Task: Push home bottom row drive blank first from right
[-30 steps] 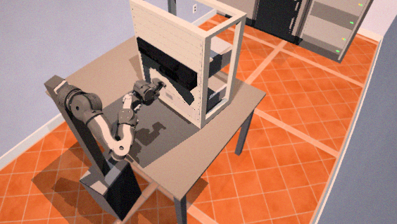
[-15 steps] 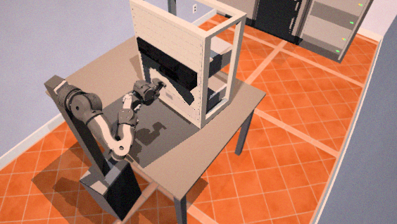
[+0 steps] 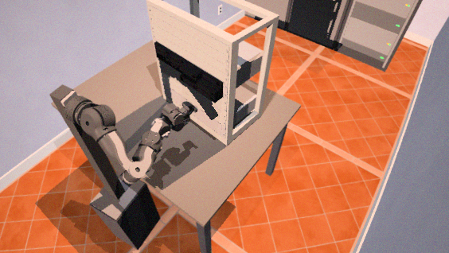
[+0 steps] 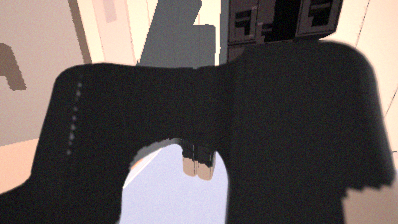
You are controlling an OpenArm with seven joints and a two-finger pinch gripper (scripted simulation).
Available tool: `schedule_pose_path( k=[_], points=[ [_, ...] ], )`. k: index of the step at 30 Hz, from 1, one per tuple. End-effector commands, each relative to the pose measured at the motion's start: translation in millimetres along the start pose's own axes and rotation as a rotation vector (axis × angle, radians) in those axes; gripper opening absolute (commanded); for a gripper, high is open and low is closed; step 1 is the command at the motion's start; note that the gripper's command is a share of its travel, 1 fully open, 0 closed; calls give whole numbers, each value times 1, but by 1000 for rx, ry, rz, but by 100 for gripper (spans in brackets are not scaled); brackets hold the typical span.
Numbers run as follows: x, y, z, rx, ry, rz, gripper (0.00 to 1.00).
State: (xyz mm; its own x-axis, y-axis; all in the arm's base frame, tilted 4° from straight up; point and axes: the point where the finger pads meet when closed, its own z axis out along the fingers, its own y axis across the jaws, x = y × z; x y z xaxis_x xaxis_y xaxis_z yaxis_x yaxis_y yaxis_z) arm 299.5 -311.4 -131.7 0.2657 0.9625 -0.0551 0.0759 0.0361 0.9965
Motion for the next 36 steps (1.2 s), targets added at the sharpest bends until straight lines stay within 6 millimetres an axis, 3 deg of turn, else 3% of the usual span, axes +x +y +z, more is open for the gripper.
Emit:
schedule_pose_path(
  k=[1,8,14,16,22,36],
  points=[
    [0,-1,1,-13,7,-3,0],
    [0,-2,8,-13,7,-3,0],
    [0,-1,40,-13,8,-2,0],
    [0,-1,40,-13,8,-2,0],
    [1,-1,65,-13,8,-2,0],
    [1,1,66,-18,9,-3,0]
  ],
)
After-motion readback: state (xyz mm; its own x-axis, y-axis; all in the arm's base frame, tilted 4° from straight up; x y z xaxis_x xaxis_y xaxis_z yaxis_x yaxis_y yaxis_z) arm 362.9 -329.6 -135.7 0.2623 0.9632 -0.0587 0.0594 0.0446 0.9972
